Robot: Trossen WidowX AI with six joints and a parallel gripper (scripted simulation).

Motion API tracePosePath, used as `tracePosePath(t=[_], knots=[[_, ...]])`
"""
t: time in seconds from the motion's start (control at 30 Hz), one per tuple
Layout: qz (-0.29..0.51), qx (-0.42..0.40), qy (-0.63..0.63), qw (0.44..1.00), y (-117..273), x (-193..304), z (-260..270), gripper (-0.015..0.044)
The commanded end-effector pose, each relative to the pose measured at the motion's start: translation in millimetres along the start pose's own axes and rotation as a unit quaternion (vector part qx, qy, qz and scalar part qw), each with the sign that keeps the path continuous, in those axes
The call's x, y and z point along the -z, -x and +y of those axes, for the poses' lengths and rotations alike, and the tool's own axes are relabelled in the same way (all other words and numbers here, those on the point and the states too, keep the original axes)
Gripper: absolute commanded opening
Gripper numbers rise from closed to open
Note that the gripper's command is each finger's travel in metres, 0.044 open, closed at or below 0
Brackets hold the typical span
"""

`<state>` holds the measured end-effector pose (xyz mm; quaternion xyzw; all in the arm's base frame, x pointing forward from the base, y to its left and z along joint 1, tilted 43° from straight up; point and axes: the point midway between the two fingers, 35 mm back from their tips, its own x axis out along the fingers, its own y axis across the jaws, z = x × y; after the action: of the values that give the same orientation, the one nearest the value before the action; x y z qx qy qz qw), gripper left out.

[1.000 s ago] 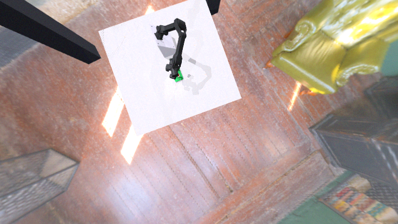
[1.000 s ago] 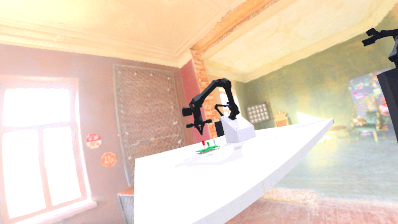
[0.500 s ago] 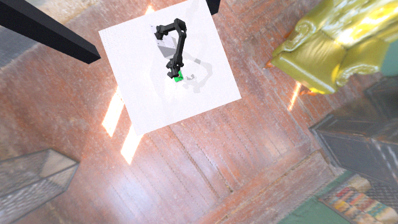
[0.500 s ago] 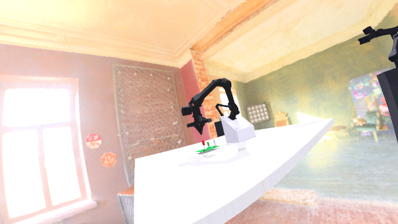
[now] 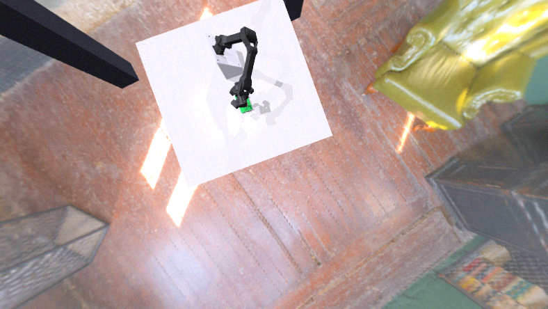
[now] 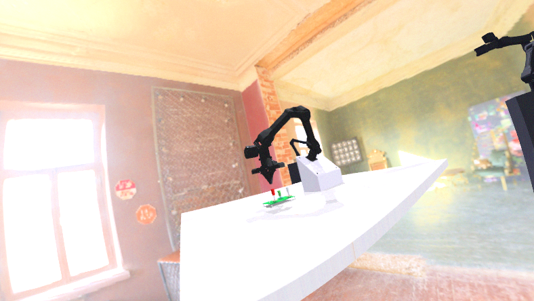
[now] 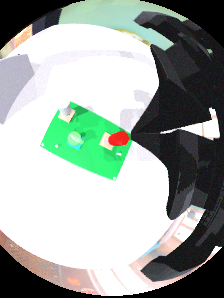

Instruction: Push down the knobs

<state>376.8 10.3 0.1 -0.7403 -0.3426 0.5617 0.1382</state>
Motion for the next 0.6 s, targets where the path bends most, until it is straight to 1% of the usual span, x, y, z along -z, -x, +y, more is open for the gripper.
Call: tracePosePath(t=[0.0, 0.4, 0.57], knots=[[0.0, 0.002, -0.003, 1.0, -4, -1, 0, 0.0], [0.0, 0.003, -0.003, 1.0, -22, -1, 0, 0.0], [0.0, 0.003, -0.003, 1.0, -23, -1, 0, 0.0]])
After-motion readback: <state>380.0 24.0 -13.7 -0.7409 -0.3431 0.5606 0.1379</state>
